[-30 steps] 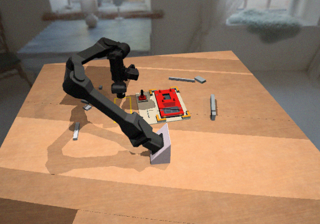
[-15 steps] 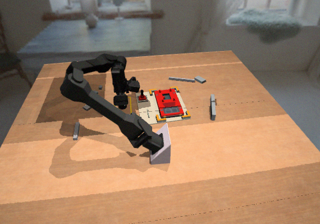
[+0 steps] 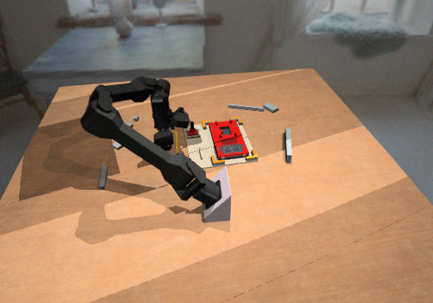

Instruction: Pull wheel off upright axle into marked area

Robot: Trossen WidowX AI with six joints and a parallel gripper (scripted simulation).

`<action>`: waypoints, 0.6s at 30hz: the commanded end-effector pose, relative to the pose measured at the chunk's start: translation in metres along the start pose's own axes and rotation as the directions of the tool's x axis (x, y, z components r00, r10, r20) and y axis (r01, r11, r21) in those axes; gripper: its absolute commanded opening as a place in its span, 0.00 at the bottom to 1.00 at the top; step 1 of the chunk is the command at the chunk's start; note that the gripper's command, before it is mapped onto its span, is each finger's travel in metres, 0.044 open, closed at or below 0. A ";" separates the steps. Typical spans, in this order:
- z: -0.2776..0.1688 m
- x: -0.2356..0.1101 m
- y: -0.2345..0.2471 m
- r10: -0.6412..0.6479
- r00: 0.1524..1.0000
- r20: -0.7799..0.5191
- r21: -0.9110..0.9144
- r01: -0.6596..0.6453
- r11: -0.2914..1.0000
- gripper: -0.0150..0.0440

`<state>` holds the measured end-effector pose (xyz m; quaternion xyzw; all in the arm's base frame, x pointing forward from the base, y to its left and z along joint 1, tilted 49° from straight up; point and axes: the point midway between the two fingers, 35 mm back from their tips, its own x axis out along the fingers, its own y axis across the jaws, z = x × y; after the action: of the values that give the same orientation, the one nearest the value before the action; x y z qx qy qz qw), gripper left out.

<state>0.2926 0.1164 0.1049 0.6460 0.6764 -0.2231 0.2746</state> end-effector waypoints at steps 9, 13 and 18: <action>0.001 -0.060 0.000 -0.001 1.000 -0.004 0.002 0.001 1.000 0.76; 0.003 -0.053 0.001 0.009 1.000 -0.004 0.005 -0.009 1.000 0.81; 0.029 -0.085 -0.043 0.003 1.000 0.014 0.009 -0.003 1.000 1.00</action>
<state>0.2808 0.0596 0.1383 0.6461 0.6757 -0.2216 0.2774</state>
